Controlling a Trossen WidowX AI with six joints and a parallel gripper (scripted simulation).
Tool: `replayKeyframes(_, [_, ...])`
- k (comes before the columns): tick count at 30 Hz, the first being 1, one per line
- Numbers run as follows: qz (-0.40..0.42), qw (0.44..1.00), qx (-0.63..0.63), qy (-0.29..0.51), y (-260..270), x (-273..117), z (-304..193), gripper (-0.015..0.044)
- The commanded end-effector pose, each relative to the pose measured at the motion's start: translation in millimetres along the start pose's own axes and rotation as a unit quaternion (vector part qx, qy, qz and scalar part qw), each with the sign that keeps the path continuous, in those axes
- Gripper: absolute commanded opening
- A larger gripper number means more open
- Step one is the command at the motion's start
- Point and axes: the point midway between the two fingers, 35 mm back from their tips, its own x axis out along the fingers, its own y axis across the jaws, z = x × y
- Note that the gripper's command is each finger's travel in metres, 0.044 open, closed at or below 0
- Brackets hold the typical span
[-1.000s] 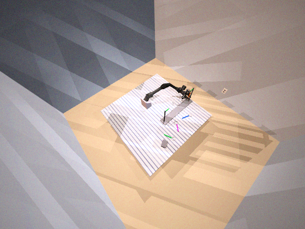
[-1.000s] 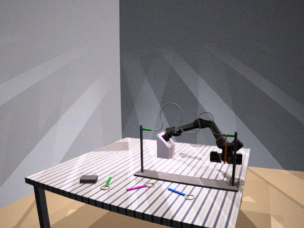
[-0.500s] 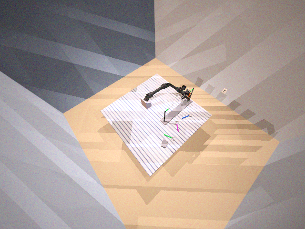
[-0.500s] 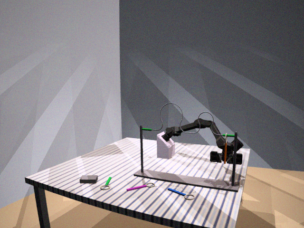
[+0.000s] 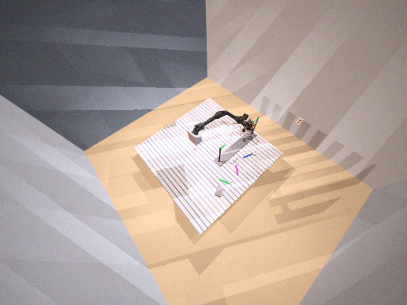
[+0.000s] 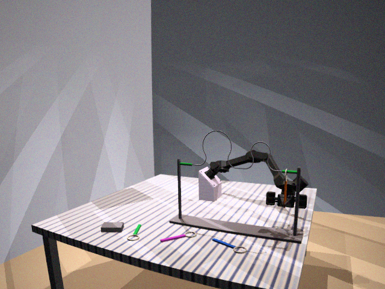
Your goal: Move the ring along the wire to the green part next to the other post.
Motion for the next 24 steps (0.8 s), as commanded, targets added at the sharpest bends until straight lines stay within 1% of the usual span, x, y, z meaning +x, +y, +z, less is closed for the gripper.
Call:
replayKeyframes(1, [0.000,1.000,0.001,0.000,0,0,1,-0.0150])
replayKeyframes(8, [0.001,1.000,-0.001,0.000,-1,0,16,-0.0150])
replayKeyframes(24, [0.001,1.000,-0.001,0.000,-1,0,16,-0.0150])
